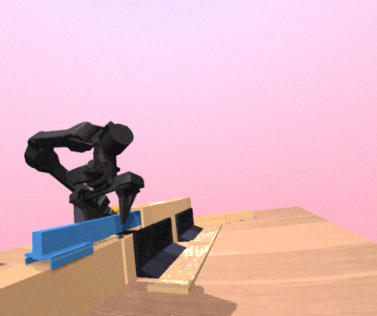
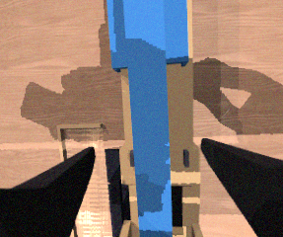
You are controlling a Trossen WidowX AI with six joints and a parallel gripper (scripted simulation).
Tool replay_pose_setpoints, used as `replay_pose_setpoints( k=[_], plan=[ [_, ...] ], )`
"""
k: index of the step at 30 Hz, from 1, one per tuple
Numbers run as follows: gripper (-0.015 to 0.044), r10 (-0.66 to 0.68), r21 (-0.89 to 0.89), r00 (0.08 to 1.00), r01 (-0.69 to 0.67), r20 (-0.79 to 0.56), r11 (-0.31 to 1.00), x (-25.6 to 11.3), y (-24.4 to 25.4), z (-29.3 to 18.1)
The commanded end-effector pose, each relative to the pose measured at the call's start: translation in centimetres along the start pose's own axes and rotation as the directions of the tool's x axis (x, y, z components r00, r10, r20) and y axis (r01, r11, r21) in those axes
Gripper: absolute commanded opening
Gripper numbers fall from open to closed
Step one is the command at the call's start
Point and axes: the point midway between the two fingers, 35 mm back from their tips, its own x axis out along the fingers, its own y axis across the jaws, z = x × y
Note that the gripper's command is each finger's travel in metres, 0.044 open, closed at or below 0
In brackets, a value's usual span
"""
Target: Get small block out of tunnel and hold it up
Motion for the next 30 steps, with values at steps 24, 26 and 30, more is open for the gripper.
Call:
replay_pose_setpoints(
  k=[24, 26, 30],
  plan=[
    [0.0000, 0.000, 0.000, 1.000, 0.000, 0.000, 1.000, 0.4, -0.1, -0.2],
    [0.0000, 0.000, 0.000, 1.000, 0.000, -0.001, 1.000, 0.4, -0.1, -0.6],
    [0.0000, 0.000, -0.001, 1.000, 0.000, -0.003, 1.000, 0.3, 0.0, -1.8]
  ],
)
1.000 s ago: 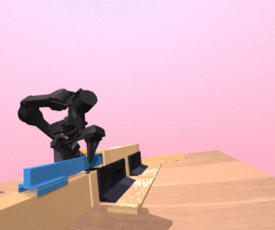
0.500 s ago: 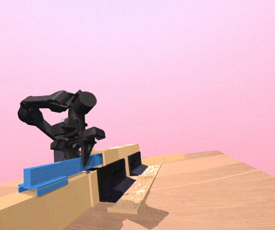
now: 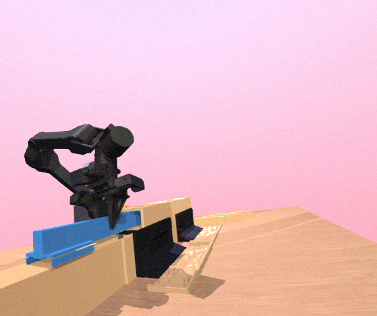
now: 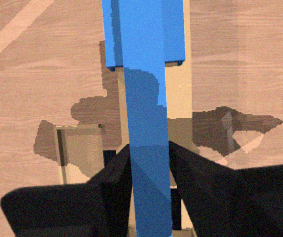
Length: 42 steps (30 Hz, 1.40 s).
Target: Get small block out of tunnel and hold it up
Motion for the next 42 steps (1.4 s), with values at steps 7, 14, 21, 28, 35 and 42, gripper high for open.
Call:
replay_pose_setpoints(
  k=[7, 14, 21, 28, 35, 42],
  plan=[
    [0.0000, 0.006, -0.002, 1.000, -0.006, -0.018, 1.000, -0.3, 0.2, -3.8],
    [0.0000, 0.007, -0.005, 1.000, -0.007, -0.016, 1.000, -0.5, -0.1, -5.9],
    [0.0000, 0.008, -0.005, 1.000, -0.008, -0.015, 1.000, -0.5, -0.1, -6.1],
    [0.0000, 0.008, -0.005, 1.000, -0.008, -0.015, 1.000, -0.5, -0.1, -6.1],
    [0.0000, 0.008, -0.005, 1.000, -0.008, -0.015, 1.000, -0.5, -0.1, -6.1],
    [0.0000, 0.008, -0.005, 1.000, -0.008, -0.015, 1.000, -0.5, -0.1, -6.1]
  ],
)
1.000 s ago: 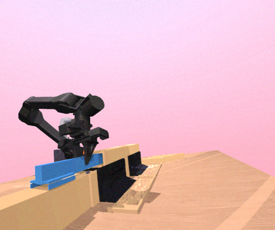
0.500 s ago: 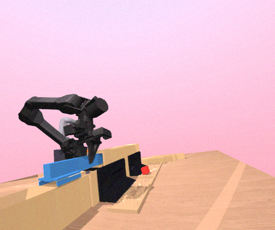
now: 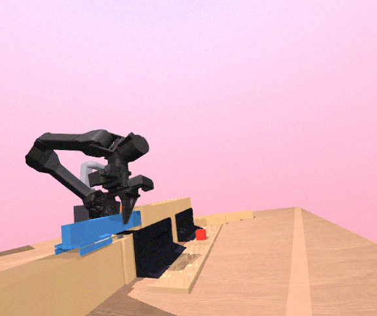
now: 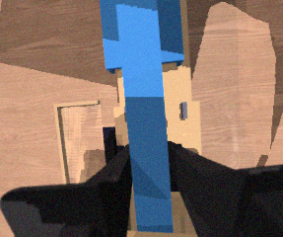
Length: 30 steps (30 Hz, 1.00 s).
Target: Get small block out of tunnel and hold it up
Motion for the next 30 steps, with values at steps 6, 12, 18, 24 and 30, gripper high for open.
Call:
replay_pose_setpoints(
  k=[6, 12, 18, 24, 30],
  plan=[
    [0.0079, 0.000, -0.001, 1.000, 0.000, -0.001, 1.000, 0.0, 0.0, 0.0],
    [0.0236, 0.000, -0.003, 1.000, 0.000, -0.006, 1.000, -0.4, 0.1, 0.1],
    [0.0394, -0.003, -0.016, 1.000, 0.003, -0.030, 1.000, -2.6, 0.6, 0.6],
    [0.0440, -0.006, -0.022, 0.999, 0.006, -0.031, 1.000, -2.5, 0.6, 1.7],
    [0.0440, -0.005, -0.022, 0.999, 0.005, -0.036, 1.000, -2.1, 0.6, 5.7]
  ],
)
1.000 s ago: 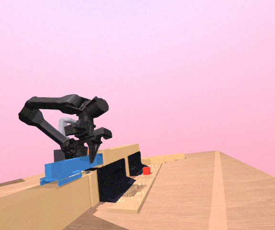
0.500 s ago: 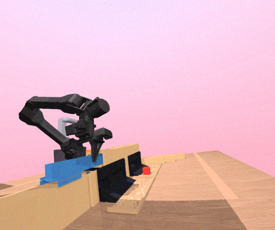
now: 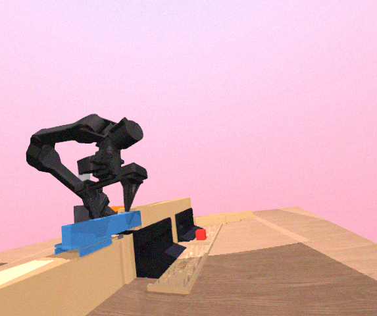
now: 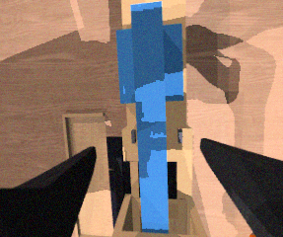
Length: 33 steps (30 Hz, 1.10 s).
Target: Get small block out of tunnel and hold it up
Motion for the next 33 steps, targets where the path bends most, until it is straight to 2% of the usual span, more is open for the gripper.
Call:
replay_pose_setpoints(
  k=[1, 30, 33],
  plan=[
    [0.0440, 0.013, 0.009, 1.000, -0.013, -0.001, 1.000, -0.2, -0.1, 1.8],
    [0.0440, 0.014, 0.010, 1.000, -0.014, 0.000, 1.000, 3.5, -0.7, 1.1],
    [0.0361, 0.012, 0.013, 1.000, -0.012, 0.001, 1.000, 3.0, -0.4, 1.2]
  ],
)
